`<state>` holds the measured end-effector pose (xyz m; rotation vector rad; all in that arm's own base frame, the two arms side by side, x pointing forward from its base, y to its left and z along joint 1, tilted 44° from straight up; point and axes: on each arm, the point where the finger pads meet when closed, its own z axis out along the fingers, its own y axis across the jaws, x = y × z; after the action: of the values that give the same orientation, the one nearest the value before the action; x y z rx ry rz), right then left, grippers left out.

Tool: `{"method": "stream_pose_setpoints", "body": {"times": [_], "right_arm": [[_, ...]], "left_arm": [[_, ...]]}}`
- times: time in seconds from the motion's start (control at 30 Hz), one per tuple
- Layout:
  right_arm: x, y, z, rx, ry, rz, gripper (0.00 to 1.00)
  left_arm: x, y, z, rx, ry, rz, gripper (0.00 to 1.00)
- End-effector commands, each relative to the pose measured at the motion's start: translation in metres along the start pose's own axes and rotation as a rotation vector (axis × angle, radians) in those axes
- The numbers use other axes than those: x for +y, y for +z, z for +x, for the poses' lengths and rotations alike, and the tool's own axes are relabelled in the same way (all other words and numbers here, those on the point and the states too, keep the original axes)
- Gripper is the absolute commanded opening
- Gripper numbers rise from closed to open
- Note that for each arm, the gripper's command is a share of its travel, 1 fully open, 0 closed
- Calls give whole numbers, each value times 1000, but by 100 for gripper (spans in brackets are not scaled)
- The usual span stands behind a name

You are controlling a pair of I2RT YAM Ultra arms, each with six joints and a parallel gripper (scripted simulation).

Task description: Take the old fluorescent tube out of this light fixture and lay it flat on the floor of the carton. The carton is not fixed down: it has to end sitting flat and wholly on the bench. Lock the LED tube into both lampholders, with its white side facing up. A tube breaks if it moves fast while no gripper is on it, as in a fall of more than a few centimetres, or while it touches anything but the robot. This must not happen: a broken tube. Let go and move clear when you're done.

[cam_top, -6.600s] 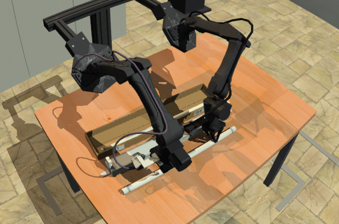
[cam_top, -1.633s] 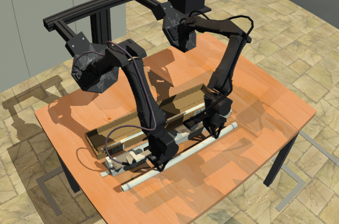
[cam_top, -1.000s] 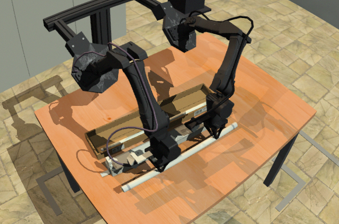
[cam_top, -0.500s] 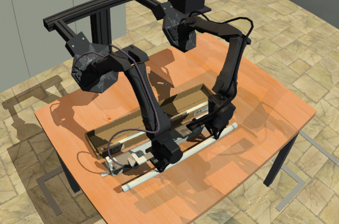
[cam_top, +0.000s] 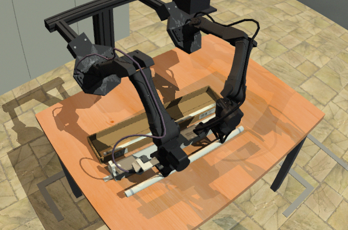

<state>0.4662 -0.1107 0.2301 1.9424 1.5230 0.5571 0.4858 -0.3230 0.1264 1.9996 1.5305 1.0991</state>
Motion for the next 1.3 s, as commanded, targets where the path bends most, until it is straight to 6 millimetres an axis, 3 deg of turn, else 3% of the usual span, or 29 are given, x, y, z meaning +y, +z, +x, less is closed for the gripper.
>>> {"method": "stream_pose_setpoints", "body": {"times": [0.0, 0.27, 0.4, 0.5, 0.53, 0.67, 1.0, 1.17, 1.27], "right_arm": [[4, -4, 5, 6, 4, 8, 11], [-3, -4, 7, 13, 4, 80, 11], [-4, -5, 3, 1, 6, 113, 11], [-1, -5, 6, 15, 7, 113, 11], [6, -9, 5, 11, 8, 85, 11], [-2, -1, 6, 15, 7, 128, 11], [0, -5, 4, 15, 11, 151, 11], [6, -11, 3, 14, 14, 127, 11], [1, -3, 2, 12, 15, 155, 11]], "left_arm": [[4, -11, -15, -44, -3, 6, 11], [-2, -6, -6, -29, -1, 84, 11], [-5, -12, -13, -37, 14, 115, 11], [0, -7, -7, -31, -3, 119, 11], [5, -11, -15, -44, -5, 92, 11], [0, -13, -16, -44, 5, 118, 11], [0, -7, -8, -35, -7, 155, 11], [4, -12, -16, -48, -5, 137, 11], [2, -13, -16, -48, -1, 149, 11]]}}
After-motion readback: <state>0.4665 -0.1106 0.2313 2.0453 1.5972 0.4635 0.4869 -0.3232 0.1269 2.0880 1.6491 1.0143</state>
